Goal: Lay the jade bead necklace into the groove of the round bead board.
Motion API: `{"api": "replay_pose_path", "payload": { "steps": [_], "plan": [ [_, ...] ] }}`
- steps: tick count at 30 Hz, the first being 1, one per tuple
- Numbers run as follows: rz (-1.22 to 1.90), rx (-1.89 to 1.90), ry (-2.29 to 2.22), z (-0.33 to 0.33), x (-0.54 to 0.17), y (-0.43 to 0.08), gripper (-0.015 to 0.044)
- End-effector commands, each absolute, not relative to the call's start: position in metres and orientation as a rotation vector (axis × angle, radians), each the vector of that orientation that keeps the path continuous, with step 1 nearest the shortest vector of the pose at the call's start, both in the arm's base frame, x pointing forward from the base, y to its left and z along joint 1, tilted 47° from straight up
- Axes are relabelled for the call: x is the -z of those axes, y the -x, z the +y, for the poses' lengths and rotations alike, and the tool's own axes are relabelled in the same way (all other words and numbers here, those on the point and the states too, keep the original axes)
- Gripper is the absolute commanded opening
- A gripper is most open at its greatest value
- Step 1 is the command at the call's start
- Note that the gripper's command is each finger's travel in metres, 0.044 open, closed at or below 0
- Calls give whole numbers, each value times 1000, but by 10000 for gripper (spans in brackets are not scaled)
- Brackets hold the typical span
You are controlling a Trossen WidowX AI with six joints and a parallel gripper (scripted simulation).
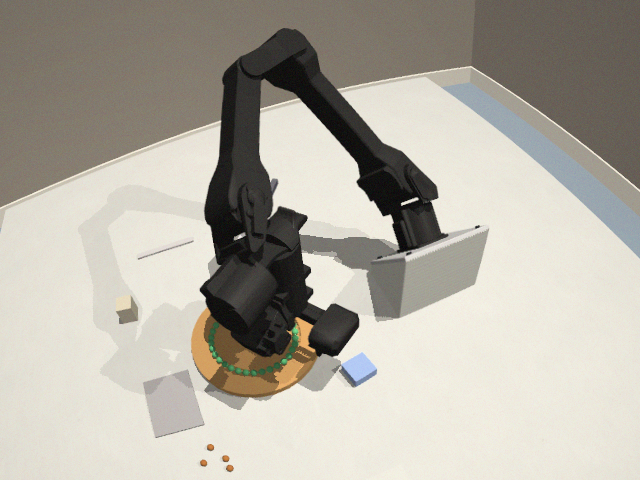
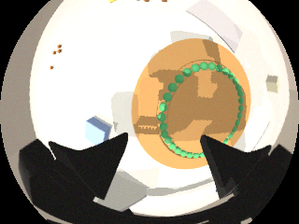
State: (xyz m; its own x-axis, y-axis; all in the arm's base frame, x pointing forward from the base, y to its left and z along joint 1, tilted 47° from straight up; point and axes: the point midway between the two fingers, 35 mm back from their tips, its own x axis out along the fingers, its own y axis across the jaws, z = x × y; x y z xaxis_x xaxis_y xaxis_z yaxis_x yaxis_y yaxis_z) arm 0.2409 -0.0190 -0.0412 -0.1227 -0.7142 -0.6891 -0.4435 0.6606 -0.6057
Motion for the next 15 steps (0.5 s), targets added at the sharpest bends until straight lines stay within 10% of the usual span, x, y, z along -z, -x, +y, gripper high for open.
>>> {"api": "replay_pose_path", "payload": {
  "steps": [1,15],
  "plan": [
    [1761,302,926,-18,41,-241,440],
    [1761,300,931,32,-7,-248,440]
  ]
}}
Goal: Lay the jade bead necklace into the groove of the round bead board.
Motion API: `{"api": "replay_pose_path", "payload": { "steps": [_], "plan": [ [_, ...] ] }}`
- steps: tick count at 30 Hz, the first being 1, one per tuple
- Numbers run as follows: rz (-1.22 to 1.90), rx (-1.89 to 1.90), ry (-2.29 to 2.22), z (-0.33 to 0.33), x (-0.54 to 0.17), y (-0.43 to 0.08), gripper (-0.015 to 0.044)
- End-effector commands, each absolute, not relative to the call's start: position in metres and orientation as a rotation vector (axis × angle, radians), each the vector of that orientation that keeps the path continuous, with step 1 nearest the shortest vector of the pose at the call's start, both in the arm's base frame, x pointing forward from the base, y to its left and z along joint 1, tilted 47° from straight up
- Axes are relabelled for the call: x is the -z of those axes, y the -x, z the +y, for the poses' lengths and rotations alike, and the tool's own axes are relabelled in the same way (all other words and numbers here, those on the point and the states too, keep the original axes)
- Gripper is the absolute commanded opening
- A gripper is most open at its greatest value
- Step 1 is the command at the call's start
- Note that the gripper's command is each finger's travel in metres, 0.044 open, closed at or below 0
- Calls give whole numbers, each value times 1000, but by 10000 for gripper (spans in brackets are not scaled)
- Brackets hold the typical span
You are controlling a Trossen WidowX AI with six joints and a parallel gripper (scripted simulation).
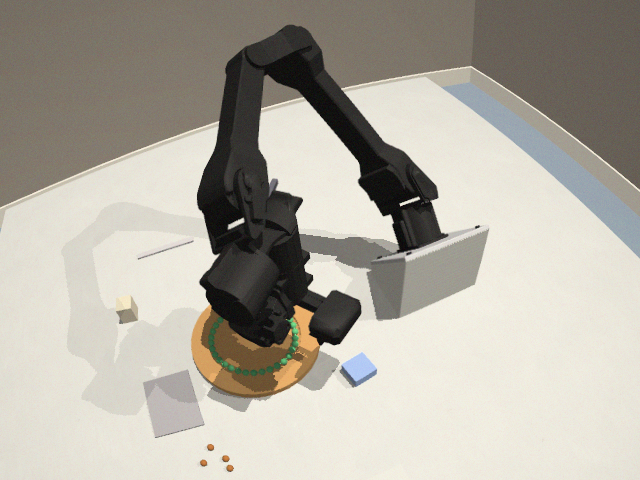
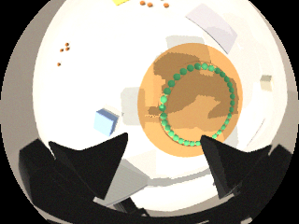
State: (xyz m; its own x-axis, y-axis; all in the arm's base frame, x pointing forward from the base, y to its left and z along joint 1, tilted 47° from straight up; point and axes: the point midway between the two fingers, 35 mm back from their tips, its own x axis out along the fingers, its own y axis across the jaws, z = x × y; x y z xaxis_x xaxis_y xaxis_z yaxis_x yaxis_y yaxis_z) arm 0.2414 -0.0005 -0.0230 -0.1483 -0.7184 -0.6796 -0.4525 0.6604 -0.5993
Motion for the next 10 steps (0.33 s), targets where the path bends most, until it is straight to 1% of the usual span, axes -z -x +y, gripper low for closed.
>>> {"api": "replay_pose_path", "payload": {
  "steps": [1,10],
  "plan": [
    [1761,301,933,37,-13,-248,440],
    [1761,301,933,39,-16,-248,440]
  ]
}}
